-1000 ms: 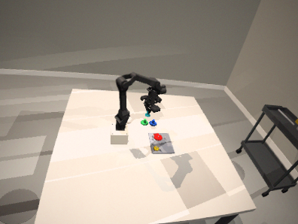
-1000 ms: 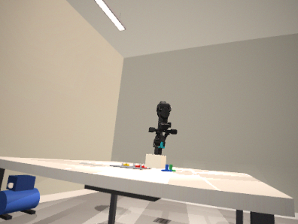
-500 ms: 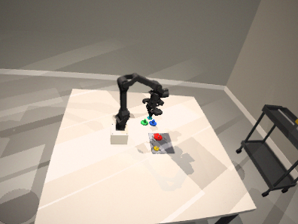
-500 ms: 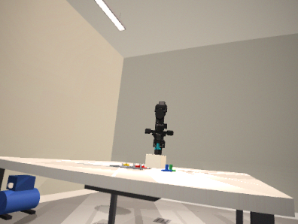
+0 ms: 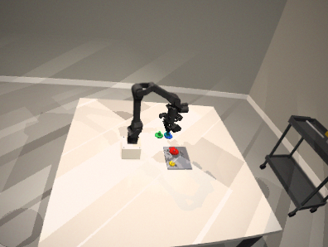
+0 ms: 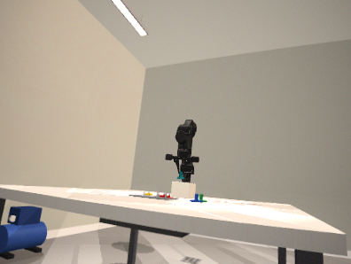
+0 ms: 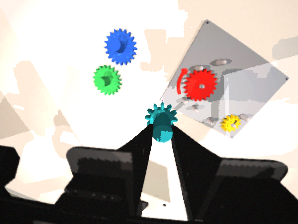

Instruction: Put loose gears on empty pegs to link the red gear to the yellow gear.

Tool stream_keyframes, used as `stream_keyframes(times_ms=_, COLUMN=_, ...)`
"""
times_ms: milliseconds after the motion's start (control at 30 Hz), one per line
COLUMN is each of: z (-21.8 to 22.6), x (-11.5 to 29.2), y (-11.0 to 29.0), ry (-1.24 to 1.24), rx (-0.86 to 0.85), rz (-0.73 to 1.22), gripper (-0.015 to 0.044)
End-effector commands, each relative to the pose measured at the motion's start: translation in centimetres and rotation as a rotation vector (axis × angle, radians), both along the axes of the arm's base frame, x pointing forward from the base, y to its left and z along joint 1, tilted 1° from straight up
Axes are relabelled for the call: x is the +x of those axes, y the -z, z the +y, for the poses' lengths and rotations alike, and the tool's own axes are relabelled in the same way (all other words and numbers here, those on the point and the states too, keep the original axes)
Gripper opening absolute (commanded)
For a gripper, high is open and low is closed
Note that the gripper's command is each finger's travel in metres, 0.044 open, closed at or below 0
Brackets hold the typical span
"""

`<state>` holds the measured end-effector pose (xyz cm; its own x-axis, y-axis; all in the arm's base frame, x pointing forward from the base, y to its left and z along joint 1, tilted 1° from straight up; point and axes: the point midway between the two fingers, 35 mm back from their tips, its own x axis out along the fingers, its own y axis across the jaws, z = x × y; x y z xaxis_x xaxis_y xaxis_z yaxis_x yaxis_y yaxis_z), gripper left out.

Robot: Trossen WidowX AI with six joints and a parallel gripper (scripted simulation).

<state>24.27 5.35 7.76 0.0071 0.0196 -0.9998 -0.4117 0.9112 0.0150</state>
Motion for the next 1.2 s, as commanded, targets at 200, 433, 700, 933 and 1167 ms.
stream_keyframes(times_ms=200, z=-2.0, x=0.7, y=1.6, ry=-0.006, rx=-0.007, rz=0.007, gripper=0.0000)
stream_keyframes(times_ms=433, z=-3.3, x=1.1, y=2.4, ry=-0.005, rx=-0.006, rz=0.006, gripper=0.0000)
stream_keyframes(times_ms=700, z=-4.8, x=1.3, y=3.4, ry=-0.001, rx=-0.005, rz=0.009, gripper=0.0000)
stream_keyframes(times_ms=933, z=-6.0, x=1.4, y=4.2, ry=-0.004, rx=-0.006, rz=0.010, gripper=0.0000)
stream_keyframes(times_ms=1167, z=-7.3, x=1.5, y=5.0, ry=-0.011, rx=-0.007, rz=0.006, gripper=0.0000)
